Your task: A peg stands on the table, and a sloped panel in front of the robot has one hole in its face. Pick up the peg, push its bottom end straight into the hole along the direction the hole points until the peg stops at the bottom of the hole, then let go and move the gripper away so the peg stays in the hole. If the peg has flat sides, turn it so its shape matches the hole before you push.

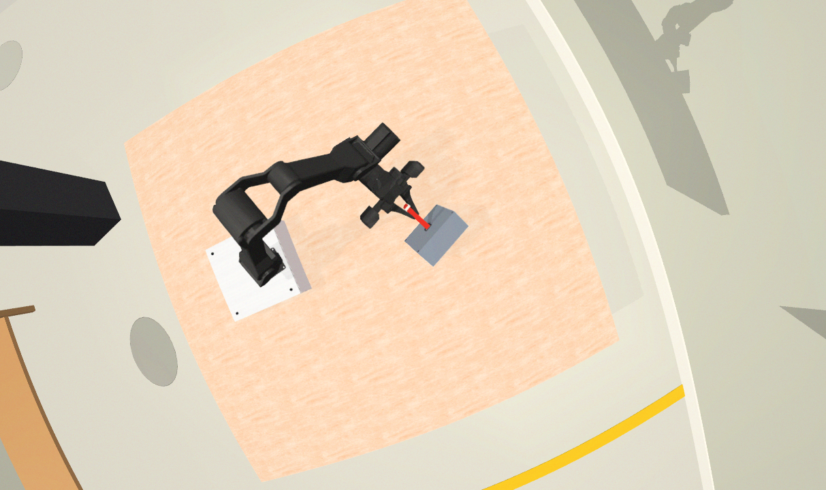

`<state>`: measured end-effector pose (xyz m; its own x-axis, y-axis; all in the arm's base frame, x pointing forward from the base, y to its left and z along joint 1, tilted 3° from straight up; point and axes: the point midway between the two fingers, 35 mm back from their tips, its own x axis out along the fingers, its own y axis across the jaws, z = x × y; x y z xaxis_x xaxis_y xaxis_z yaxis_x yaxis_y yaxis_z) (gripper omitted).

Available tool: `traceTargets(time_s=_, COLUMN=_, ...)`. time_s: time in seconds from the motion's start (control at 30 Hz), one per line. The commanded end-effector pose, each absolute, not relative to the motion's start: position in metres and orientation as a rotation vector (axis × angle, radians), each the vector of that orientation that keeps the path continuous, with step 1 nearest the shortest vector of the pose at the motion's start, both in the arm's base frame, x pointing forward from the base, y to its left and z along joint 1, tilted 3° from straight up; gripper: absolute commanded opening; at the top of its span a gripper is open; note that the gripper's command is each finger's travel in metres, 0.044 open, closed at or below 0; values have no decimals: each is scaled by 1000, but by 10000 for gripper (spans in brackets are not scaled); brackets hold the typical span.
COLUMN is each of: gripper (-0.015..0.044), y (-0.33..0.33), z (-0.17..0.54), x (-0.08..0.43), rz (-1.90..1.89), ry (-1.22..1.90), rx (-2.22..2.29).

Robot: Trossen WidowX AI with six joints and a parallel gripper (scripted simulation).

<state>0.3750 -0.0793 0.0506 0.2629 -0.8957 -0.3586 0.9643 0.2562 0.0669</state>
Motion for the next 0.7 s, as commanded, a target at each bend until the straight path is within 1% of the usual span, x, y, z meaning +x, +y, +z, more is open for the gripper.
traceTargets(time_s=0.0, gripper=0, y=-81, z=48, x=375, rz=-1281, ry=280, rx=293)
traceTargets(time_s=0.67, gripper=0, y=-93, z=42, x=378, rz=-1281, ry=279, rx=292)
